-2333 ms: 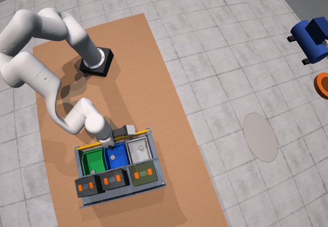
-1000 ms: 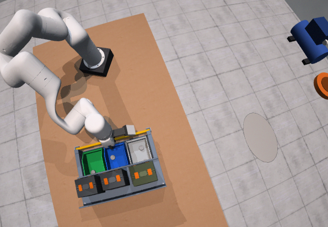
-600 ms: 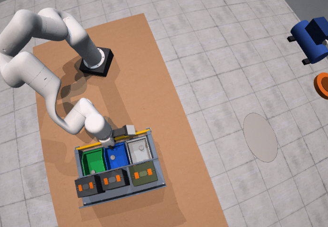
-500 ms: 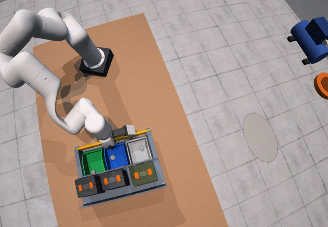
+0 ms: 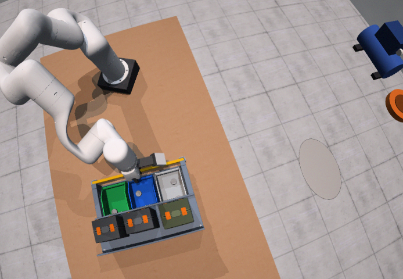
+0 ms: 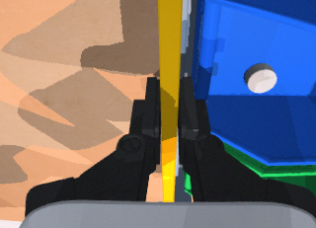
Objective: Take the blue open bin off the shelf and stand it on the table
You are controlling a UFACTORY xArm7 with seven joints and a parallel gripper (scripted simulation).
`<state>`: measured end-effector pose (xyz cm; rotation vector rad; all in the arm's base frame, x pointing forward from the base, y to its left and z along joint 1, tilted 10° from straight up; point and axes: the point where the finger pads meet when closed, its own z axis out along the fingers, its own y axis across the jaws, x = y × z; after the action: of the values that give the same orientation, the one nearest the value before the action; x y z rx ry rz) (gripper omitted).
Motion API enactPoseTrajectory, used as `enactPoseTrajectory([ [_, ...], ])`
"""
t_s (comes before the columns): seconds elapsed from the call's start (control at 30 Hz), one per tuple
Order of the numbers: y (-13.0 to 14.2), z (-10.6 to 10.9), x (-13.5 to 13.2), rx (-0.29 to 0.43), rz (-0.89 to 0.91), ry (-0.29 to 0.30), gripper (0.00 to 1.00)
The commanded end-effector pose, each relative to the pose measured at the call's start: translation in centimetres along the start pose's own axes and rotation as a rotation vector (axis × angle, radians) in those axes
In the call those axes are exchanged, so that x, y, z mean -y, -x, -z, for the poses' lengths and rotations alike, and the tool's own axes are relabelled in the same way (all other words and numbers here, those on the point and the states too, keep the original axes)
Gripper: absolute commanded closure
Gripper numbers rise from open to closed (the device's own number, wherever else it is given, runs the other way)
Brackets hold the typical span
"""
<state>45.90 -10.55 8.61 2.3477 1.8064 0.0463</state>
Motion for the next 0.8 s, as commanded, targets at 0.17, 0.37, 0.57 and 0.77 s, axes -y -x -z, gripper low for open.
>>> enactPoseTrajectory([
  [0.17,0.0,1.0,-0.1,0.0,0.001,0.004,1.0],
  [0.37,0.0,1.6,-0.1,-0.001,0.001,0.004,1.0],
  [0.57,0.0,1.6,-0.1,-0.001,0.001,0.004,1.0],
  [0.77,0.0,2.9,-0.1,0.0,0.001,0.004,1.0],
])
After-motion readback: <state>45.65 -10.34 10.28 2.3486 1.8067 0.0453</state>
